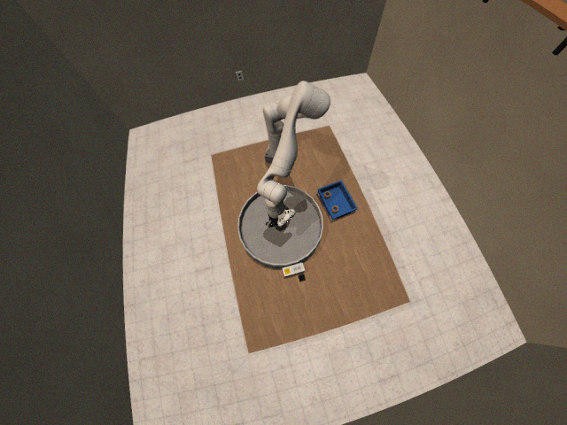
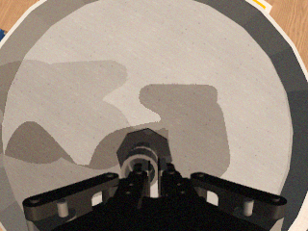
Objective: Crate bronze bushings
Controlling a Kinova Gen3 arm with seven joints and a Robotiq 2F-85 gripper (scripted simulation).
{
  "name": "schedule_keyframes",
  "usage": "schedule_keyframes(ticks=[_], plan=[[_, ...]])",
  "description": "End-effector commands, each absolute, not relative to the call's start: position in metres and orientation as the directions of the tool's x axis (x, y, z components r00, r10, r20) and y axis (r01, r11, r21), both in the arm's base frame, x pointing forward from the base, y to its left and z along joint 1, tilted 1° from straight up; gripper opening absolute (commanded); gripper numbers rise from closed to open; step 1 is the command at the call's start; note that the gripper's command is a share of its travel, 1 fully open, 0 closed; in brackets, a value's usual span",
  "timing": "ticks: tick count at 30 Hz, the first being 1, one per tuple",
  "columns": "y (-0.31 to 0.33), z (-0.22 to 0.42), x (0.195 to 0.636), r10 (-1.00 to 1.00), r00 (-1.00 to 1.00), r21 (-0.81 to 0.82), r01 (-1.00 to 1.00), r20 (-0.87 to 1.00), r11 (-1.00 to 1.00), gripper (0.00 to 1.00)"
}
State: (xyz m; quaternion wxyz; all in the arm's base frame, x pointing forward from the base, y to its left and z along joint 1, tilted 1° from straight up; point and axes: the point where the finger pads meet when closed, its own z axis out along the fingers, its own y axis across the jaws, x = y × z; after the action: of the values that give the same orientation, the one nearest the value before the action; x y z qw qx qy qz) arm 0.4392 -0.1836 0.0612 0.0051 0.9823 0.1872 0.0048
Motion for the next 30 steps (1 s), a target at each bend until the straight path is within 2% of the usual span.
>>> schedule_keyframes(ticks=[1, 20, 21, 30], plan=[[-0.1841, 0.0615, 0.4394, 0.367, 0.930, 0.013, 0.367, 0.008, -0.930, 0.00], [-0.1840, 0.0585, 0.4395, 0.367, 0.930, 0.012, 0.367, 0.008, -0.930, 0.00], [-0.1840, 0.0585, 0.4396, 0.367, 0.930, 0.012, 0.367, 0.008, -0.930, 0.16], [-0.1840, 0.0585, 0.4396, 0.367, 0.930, 0.012, 0.367, 0.008, -0.930, 0.16]])
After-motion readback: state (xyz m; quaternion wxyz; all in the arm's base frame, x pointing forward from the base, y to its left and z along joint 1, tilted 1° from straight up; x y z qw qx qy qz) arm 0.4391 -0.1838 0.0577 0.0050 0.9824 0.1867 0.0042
